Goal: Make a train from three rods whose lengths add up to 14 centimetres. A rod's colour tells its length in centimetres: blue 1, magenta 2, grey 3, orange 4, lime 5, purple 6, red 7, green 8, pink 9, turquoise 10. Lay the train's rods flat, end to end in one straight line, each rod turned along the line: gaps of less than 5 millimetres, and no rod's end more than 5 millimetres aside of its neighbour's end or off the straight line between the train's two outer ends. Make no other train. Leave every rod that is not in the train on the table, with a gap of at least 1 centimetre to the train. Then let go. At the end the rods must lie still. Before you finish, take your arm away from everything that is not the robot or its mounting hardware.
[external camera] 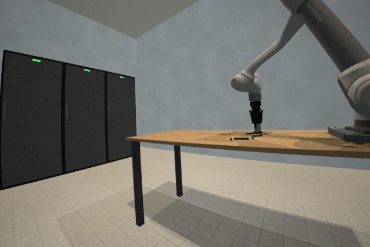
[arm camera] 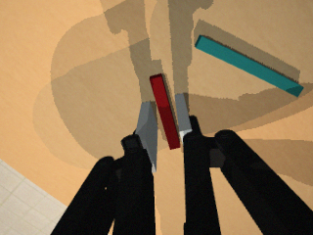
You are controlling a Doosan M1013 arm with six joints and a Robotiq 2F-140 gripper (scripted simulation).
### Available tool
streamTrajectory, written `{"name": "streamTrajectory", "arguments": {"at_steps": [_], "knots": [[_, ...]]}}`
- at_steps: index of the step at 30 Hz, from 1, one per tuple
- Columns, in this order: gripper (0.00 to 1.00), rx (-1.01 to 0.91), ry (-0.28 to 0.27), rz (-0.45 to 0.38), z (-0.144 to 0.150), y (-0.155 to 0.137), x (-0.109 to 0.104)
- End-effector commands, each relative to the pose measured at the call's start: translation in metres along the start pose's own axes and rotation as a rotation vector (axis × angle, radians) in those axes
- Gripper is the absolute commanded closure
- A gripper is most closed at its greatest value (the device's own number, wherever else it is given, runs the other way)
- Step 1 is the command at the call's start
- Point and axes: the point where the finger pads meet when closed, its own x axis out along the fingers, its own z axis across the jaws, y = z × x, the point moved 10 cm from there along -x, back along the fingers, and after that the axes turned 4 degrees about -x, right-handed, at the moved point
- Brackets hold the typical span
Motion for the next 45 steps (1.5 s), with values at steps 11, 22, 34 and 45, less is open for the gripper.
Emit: {"name": "streamTrajectory", "arguments": {"at_steps": [11,22,34,45], "knots": [[0.97,0.000,0.000,0.000,0.0000,0.0000,-0.0001],[0.97,0.000,0.000,0.000,0.0000,0.0000,-0.0001],[0.97,0.000,0.000,0.000,0.0000,0.0000,-0.0001],[0.97,0.000,0.000,0.000,0.0000,0.0000,-0.0002]]}}
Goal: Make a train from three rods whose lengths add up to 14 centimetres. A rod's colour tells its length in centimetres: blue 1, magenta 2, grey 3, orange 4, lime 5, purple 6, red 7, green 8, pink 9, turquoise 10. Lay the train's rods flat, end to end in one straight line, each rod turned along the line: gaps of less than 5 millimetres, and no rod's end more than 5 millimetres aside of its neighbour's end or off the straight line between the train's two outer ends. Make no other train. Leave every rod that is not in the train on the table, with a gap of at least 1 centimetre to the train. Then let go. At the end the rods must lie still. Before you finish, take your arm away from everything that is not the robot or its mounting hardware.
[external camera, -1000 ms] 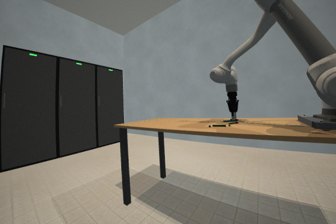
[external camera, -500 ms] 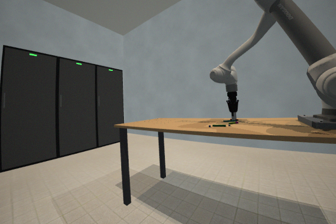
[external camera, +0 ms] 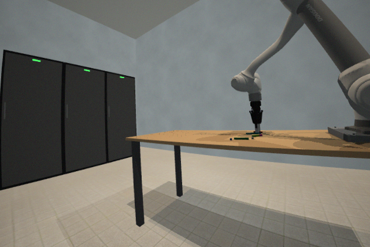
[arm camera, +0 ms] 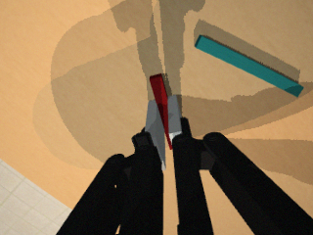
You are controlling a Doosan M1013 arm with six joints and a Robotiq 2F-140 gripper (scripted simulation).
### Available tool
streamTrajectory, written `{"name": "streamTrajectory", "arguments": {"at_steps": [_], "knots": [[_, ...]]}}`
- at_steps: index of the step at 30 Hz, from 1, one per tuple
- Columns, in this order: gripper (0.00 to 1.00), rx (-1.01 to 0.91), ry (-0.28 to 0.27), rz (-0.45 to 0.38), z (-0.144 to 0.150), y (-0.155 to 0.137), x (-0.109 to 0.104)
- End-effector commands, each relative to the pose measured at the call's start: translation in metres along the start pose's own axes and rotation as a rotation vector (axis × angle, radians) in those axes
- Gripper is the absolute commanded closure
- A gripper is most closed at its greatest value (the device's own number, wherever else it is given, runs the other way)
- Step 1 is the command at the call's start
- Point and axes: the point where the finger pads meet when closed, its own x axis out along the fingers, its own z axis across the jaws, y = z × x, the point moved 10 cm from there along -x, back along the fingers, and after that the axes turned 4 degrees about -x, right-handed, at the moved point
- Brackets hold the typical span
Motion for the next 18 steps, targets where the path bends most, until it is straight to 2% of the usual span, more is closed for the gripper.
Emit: {"name": "streamTrajectory", "arguments": {"at_steps": [1,7,9,18], "knots": [[0.97,0.000,0.000,0.000,0.000,0.000,0.000],[0.97,0.000,0.000,0.000,0.000,0.000,-0.019],[0.97,0.000,0.000,0.000,0.000,0.000,-0.019],[0.97,0.000,0.000,0.000,0.000,0.000,-0.083]]}}
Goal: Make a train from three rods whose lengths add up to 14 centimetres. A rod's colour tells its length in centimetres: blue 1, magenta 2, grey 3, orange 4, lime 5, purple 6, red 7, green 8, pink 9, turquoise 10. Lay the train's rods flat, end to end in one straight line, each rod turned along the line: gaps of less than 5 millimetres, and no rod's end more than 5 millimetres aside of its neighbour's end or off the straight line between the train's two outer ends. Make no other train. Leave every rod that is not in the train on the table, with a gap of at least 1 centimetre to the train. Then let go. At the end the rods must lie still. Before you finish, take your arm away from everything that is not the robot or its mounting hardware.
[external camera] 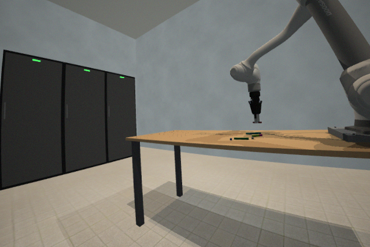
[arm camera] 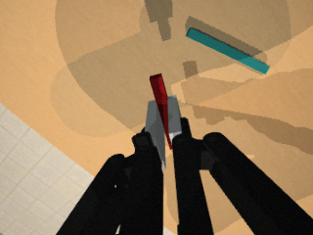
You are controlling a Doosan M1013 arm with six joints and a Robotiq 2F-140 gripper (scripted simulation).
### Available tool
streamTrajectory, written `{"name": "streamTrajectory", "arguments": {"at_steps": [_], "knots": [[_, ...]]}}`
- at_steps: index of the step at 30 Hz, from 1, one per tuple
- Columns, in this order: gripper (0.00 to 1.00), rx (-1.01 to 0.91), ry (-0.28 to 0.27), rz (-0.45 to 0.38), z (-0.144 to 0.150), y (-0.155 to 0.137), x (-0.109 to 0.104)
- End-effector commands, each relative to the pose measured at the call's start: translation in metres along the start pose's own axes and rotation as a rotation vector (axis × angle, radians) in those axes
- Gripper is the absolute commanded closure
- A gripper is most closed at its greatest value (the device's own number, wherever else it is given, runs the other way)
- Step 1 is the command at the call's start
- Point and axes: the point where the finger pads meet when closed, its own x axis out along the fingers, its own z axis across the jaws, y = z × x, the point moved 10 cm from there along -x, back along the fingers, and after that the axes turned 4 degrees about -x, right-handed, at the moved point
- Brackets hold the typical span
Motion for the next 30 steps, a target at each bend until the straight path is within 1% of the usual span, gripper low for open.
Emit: {"name": "streamTrajectory", "arguments": {"at_steps": [1,5,17,18,20,23,25,26,30], "knots": [[0.97,0.000,0.000,0.000,0.000,0.000,-0.016],[0.97,0.000,0.000,0.000,0.000,0.000,-0.027],[0.97,-0.016,0.000,0.000,0.003,0.000,-0.028],[0.97,-0.048,0.000,0.000,0.009,0.001,-0.028],[0.97,-0.184,0.000,0.000,0.033,0.005,-0.028],[0.97,-0.331,0.000,-0.001,0.059,0.011,-0.029],[0.97,-0.331,0.000,-0.001,0.059,0.011,-0.029],[0.97,-0.457,0.000,-0.001,0.080,0.017,-0.029],[0.97,-0.617,0.000,-0.001,0.108,0.025,-0.029]]}}
